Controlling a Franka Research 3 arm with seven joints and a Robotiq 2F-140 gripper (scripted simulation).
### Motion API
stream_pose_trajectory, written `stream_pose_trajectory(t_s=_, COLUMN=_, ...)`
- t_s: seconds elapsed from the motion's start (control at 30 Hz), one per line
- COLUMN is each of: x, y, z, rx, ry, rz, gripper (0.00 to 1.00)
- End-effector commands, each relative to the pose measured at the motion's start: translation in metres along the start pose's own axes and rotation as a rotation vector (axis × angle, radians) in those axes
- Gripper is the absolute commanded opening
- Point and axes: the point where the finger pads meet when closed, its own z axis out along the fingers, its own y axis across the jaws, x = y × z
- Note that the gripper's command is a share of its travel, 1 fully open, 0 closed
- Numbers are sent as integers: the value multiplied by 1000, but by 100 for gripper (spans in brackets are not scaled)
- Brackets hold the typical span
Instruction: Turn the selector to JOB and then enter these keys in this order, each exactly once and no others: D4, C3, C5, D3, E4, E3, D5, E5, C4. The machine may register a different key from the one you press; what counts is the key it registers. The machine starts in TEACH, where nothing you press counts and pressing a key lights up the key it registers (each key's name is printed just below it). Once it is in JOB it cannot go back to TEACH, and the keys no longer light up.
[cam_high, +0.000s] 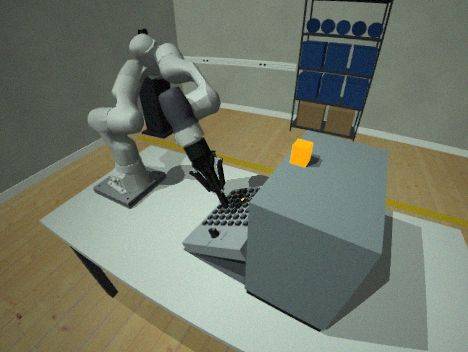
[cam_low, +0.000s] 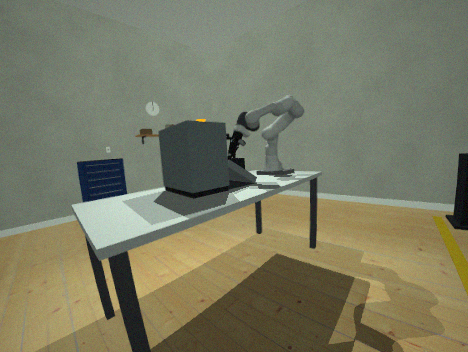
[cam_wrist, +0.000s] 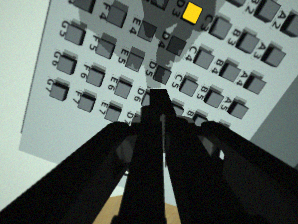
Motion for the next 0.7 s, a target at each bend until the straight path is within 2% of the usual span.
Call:
stream_pose_trajectory(t_s=0.0, x=-5, y=-4, z=0, rx=-14, ry=9, rz=-167, gripper=10)
stream_pose_trajectory(t_s=0.67, x=-30, y=-14, z=-3, rx=-15, ry=7, rz=-430, gripper=10)
